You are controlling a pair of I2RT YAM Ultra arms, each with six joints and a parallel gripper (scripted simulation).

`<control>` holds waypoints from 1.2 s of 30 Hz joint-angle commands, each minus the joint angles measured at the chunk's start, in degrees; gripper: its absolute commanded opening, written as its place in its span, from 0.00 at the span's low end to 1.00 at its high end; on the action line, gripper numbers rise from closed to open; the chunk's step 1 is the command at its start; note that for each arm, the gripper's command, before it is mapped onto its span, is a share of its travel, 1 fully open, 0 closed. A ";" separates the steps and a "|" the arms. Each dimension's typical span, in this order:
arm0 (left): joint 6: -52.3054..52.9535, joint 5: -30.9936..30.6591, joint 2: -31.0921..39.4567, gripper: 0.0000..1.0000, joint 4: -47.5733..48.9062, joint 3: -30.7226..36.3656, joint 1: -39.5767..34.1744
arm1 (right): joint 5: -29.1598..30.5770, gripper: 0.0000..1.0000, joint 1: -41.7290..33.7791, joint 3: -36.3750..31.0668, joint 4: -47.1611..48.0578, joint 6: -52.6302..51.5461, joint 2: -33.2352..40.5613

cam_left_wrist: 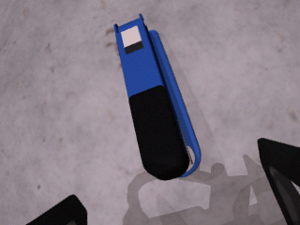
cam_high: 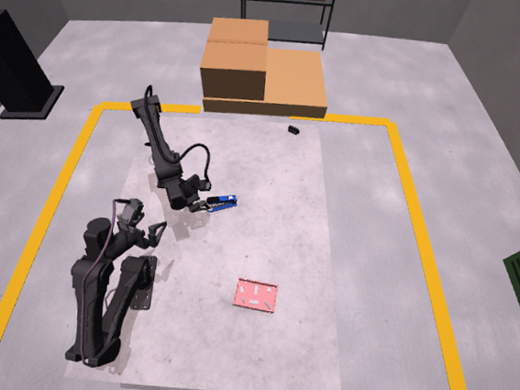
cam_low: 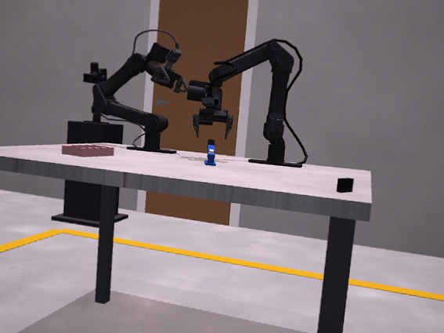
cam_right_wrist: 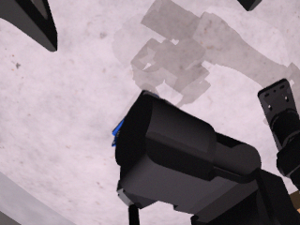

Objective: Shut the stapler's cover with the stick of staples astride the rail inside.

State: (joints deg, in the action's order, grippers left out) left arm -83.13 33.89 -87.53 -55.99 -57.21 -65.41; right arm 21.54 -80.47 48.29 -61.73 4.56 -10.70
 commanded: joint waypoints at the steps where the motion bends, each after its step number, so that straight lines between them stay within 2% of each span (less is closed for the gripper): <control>1: 8.93 -11.72 2.17 1.00 -4.11 -4.10 5.55 | 0.63 1.00 -0.71 -0.03 0.21 -0.59 0.36; 9: 19.22 -28.31 -1.80 1.00 -12.38 -14.08 18.80 | 0.63 1.00 -0.71 -0.03 0.21 -0.59 0.36; 12: 20.19 -29.72 -2.63 1.00 -13.36 -15.36 20.15 | 0.63 1.00 -0.71 -0.03 0.21 -0.59 0.36; 16: 23.58 -33.91 -6.40 1.00 -16.90 -20.31 24.71 | 0.63 1.00 -0.71 -0.03 0.21 -0.59 0.36; 21: 23.92 -33.86 -8.51 1.00 -17.08 -22.77 26.47 | 0.63 1.00 -0.71 -0.03 0.21 -0.59 0.36; 36: 23.99 -33.88 -8.65 1.00 -17.23 -22.90 26.13 | 0.63 1.00 -0.71 -0.03 0.21 -0.59 0.36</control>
State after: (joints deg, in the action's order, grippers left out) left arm -59.59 0.27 -95.66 -72.10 -78.56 -39.24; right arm 21.54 -80.47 48.29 -61.73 4.56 -10.70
